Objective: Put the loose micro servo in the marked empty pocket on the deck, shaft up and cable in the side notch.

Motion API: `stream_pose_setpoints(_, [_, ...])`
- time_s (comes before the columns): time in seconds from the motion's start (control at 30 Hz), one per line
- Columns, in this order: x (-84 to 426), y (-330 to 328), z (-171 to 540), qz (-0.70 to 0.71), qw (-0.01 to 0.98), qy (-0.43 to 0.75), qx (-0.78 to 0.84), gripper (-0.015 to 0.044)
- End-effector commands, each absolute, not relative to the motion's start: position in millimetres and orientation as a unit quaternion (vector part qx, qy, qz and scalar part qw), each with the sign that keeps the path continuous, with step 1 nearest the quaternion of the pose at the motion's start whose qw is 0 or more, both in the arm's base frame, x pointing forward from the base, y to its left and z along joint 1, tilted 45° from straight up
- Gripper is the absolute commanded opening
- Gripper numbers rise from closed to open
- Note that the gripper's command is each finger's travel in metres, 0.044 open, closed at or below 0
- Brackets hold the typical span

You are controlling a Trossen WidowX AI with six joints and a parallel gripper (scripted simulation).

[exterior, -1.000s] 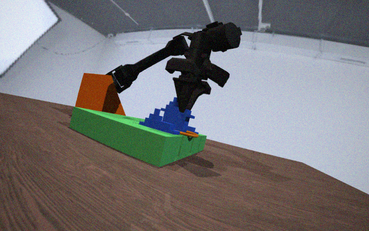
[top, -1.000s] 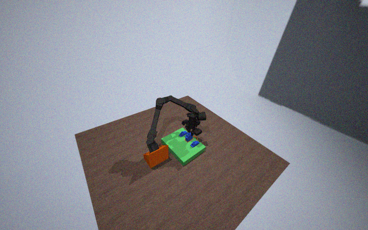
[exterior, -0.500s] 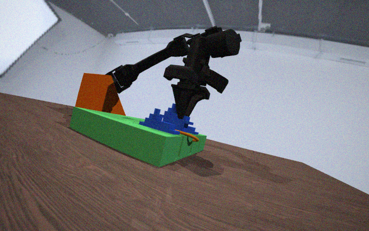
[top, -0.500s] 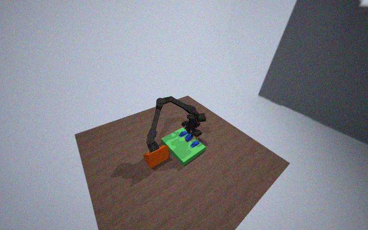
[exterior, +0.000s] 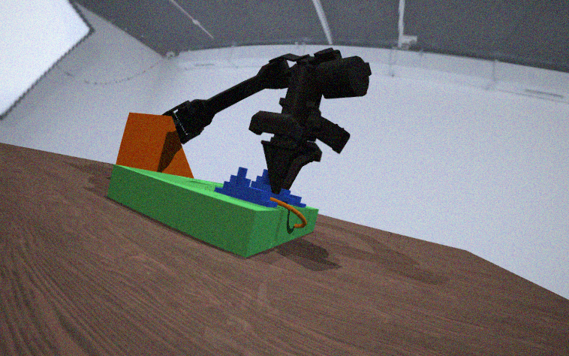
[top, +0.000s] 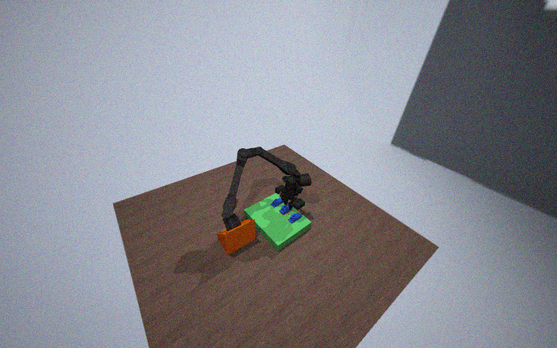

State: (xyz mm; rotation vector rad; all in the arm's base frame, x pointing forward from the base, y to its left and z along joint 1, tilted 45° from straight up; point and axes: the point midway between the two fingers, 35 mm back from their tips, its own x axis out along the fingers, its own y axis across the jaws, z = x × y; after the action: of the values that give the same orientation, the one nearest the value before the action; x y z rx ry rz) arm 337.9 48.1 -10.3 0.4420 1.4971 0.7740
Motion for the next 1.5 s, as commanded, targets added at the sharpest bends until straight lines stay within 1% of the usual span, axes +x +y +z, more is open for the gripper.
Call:
stream_pose_setpoints(0.0, [337.9, 49.7, -13.4, 0.338, 0.645, 0.656, 0.199, 0.0000])
stream_pose_setpoints(0.2, [337.3, 54.2, -17.9, 0.338, 0.645, 0.656, 0.199, 0.0000])
stream_pose_setpoints(0.43, [336.5, 53.3, -16.5, 0.338, 0.645, 0.656, 0.199, 0.0184])
stream_pose_setpoints(0.63, [337.1, 31.4, 6.6, 0.337, 0.645, 0.657, 0.198, 0.0187])
stream_pose_setpoints(0.83, [335.0, 28.0, 8.0, 0.337, 0.645, 0.657, 0.198, 0.0187])
stream_pose_setpoints(0.97, [316.3, 11.1, 14.0, 0.333, 0.645, 0.658, 0.200, 0.0293])
stream_pose_setpoints(1.13, [257.2, -29.4, 38.6, 0.332, 0.644, 0.660, 0.197, 0.0424])
stream_pose_setpoints(1.17, [246.0, -34.4, 42.9, 0.334, 0.643, 0.660, 0.198, 0.0440])
stream_pose_setpoints(1.23, [236.6, -37.9, 46.5, 0.335, 0.642, 0.660, 0.198, 0.0440])
stream_pose_setpoints(1.47, [237.8, -42.3, 50.7, 0.335, 0.643, 0.660, 0.199, 0.0440])
